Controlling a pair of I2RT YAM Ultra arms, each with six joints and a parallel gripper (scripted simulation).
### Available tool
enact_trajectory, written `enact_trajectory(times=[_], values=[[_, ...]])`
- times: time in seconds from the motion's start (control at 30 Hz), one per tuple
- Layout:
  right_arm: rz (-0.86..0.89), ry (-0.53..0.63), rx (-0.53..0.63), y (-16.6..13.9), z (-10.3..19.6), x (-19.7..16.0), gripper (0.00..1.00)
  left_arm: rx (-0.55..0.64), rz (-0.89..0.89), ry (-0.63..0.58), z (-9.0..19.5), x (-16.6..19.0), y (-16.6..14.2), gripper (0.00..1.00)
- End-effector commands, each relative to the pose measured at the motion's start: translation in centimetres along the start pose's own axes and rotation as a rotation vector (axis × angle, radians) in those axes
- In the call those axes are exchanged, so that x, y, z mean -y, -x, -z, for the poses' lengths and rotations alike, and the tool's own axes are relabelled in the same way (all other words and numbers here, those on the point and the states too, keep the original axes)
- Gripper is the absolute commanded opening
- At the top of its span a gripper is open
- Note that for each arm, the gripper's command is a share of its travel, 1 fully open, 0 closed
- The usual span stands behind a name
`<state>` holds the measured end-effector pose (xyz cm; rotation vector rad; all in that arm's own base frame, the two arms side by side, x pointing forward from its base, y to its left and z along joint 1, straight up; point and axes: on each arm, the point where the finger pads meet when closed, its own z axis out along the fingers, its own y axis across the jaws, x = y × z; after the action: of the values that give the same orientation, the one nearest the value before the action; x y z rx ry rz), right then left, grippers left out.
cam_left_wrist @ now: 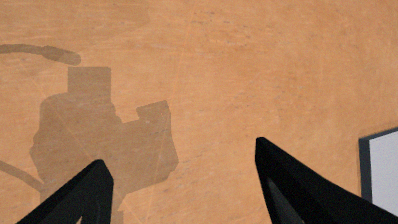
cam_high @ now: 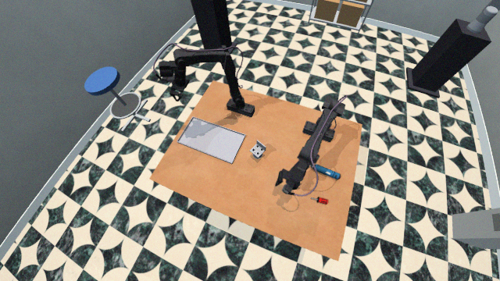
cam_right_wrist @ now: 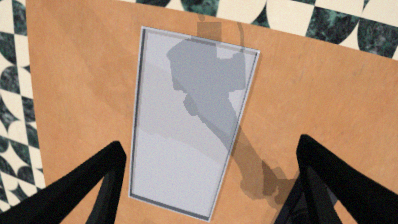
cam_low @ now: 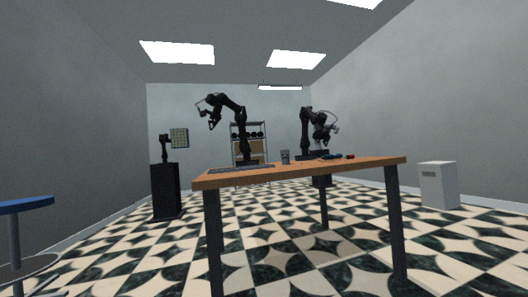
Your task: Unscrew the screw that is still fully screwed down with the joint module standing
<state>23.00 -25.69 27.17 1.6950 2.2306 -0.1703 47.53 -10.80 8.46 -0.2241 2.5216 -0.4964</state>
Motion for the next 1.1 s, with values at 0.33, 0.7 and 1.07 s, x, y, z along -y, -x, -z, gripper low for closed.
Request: enact_trajectory(times=[0.33, 0.7, 1.07], values=[[-0.001, 0.007, 0.015, 0.2, 0.4, -0.1, 1.00, -0.055, 0.390, 0.204, 4.5, -8.5, -2.1, 0.65], [-0.001, 0.007, 0.015, 0.2, 0.4, -0.1, 1.00, -0.101, 0.611, 0.335, 6.7, -13.3, -5.4, 0.65], [-0.001, 0.007, 0.015, 0.2, 0.4, -0.1, 1.00, -0.100, 0.892, 0.480, 10.5, -18.5, -7.5, 0.65]])
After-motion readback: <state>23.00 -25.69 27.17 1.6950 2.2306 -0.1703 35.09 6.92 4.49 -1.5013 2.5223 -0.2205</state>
